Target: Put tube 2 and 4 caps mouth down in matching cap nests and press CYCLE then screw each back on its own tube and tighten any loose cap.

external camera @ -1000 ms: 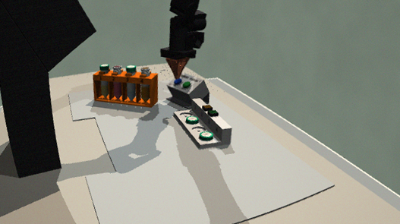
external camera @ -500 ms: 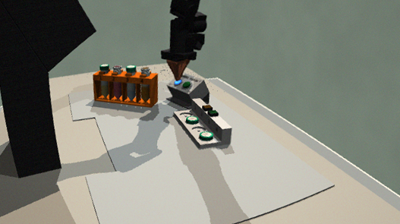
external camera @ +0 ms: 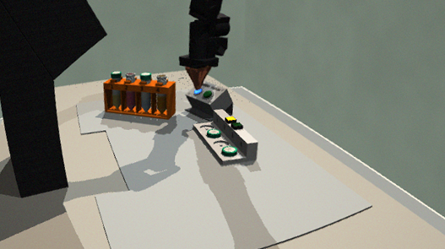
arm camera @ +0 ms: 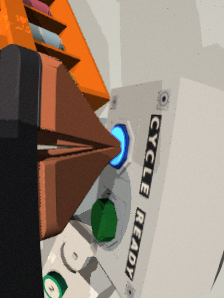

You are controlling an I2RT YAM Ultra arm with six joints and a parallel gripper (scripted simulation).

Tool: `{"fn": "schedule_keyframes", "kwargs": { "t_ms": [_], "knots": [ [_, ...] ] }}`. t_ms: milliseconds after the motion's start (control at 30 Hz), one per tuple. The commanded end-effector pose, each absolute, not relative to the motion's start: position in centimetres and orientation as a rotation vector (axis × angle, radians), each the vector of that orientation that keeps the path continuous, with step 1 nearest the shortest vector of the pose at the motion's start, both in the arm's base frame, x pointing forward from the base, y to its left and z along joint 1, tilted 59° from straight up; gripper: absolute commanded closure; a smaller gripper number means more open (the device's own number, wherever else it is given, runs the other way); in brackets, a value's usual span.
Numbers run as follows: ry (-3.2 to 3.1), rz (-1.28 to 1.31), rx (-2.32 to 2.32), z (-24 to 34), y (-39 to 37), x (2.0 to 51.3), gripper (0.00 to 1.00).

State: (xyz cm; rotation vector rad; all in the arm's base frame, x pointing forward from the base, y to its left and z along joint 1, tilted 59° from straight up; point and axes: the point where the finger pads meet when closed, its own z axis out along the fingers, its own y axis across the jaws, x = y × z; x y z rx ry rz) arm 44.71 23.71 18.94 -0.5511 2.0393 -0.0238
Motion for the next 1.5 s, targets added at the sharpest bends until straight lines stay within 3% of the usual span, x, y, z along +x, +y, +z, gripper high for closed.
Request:
{"fn": "schedule_keyframes", "kwargs": {
  "t_ms": [0, 1467],
  "knots": [
    [2.034, -0.018, -0.553, 19.2, 23.9, 44.7, 1.00],
    [2.034, -0.017, -0.553, 20.1, 23.5, 43.2, 1.00]
  ]
}}
